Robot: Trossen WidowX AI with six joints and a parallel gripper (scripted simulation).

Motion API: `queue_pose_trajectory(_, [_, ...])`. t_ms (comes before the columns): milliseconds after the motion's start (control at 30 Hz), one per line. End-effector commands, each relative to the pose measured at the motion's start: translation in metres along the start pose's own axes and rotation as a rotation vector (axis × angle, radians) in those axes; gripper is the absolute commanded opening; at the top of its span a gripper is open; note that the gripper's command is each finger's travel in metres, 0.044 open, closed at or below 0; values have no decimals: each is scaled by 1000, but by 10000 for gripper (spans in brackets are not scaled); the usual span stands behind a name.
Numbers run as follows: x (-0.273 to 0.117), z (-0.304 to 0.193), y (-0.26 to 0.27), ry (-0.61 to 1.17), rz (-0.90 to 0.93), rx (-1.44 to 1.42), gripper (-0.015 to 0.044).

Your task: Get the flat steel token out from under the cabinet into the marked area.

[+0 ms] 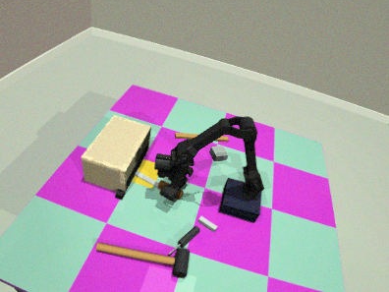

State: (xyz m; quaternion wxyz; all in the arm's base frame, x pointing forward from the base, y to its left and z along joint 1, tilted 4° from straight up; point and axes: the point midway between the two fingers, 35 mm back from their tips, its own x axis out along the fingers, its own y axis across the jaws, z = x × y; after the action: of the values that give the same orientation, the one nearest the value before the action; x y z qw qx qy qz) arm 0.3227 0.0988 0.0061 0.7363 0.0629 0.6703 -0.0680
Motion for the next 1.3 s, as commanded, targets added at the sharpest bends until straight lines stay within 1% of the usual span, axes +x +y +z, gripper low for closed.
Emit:
queue_pose_trajectory(0, [1,-7,0,1,-1,4,0])
queue_pose_trajectory(1267, [1,-56,2,5,-1,4,0])
